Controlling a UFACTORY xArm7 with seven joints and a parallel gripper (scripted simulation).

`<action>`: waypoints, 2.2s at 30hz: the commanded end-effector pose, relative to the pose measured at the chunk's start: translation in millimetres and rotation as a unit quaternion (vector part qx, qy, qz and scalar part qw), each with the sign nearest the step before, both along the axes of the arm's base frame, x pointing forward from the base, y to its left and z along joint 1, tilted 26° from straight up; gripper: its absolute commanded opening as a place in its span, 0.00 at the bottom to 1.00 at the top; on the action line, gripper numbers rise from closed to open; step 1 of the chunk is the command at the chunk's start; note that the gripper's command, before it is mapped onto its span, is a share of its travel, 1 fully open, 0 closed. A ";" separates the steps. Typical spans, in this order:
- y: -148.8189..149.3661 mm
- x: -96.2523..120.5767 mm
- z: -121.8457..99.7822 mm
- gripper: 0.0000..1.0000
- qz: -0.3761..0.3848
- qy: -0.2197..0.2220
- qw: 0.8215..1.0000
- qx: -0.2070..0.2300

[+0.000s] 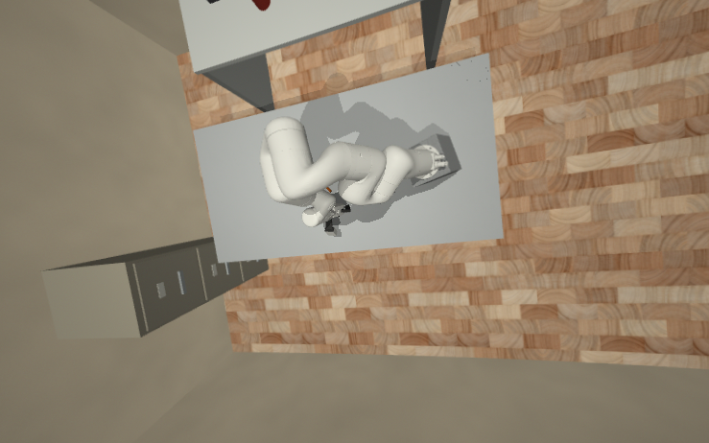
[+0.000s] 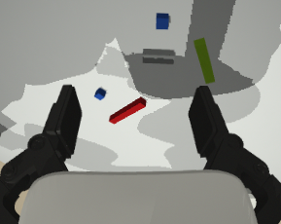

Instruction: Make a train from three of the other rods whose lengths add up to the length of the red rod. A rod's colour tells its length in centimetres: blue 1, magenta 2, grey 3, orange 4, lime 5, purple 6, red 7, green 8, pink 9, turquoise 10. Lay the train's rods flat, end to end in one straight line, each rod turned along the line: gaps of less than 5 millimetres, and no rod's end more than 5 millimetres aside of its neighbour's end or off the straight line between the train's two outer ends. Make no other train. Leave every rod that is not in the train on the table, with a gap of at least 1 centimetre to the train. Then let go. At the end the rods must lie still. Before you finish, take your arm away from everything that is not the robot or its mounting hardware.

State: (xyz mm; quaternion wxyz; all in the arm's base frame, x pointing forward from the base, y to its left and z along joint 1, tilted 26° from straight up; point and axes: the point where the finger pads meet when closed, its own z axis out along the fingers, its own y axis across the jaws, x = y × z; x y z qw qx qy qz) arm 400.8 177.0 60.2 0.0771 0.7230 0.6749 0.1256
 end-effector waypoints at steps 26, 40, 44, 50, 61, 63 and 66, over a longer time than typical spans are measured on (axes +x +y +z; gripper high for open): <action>7.2 9.2 6.1 1.00 -0.124 -0.016 0.990 0.063; 7.2 9.2 6.1 1.00 -0.124 -0.016 0.990 0.063; 7.2 9.2 6.1 1.00 -0.124 -0.016 0.990 0.063; 9.6 12.8 9.5 1.00 -0.172 -0.021 0.981 0.089; 9.6 12.8 9.5 1.00 -0.172 -0.021 0.981 0.089; 9.6 12.8 9.5 1.00 -0.172 -0.021 0.981 0.089; 11.3 15.8 12.8 1.00 -0.209 -0.024 0.971 0.110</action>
